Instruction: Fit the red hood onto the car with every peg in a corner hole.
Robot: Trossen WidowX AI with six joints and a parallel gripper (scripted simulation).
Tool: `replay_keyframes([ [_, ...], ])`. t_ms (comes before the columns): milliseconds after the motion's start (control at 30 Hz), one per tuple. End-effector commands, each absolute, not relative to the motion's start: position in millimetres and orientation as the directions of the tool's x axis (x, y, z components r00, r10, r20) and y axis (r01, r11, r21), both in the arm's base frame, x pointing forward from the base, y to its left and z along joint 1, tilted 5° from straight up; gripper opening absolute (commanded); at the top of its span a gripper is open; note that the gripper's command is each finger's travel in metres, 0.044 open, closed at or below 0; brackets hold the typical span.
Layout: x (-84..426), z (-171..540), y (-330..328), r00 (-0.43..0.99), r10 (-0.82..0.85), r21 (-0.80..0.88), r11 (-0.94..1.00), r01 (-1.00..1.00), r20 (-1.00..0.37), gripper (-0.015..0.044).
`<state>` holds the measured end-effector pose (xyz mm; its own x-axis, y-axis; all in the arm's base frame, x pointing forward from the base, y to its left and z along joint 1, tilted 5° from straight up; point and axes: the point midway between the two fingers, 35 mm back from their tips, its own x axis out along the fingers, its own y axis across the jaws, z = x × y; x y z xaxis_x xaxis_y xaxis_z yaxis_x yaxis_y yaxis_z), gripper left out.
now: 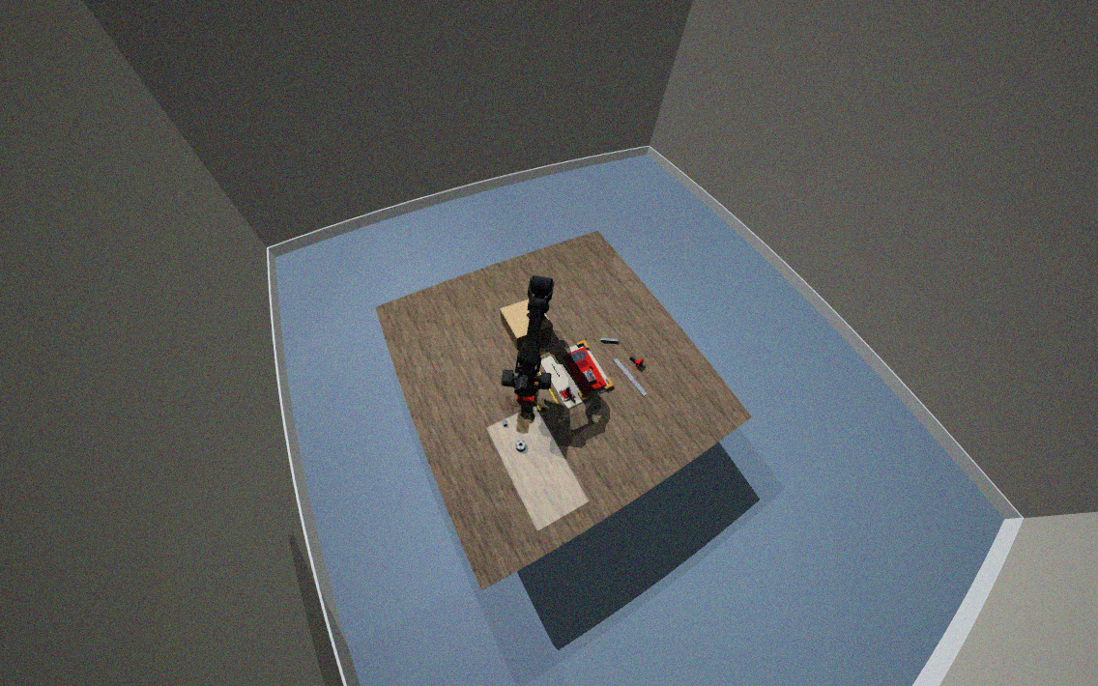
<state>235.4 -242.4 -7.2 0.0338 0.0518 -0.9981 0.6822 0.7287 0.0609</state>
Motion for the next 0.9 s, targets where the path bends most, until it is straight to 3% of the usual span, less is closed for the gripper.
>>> replay_keyframes([
  [0, 234, -13, -240, 0.027, 0.057, 0.060, 0.726, 0.685, -0.998, 0.0440],
  [867, 232, -30, -239, 0.027, 0.057, 0.060, 0.726, 0.685, -0.998, 0.0440],
])
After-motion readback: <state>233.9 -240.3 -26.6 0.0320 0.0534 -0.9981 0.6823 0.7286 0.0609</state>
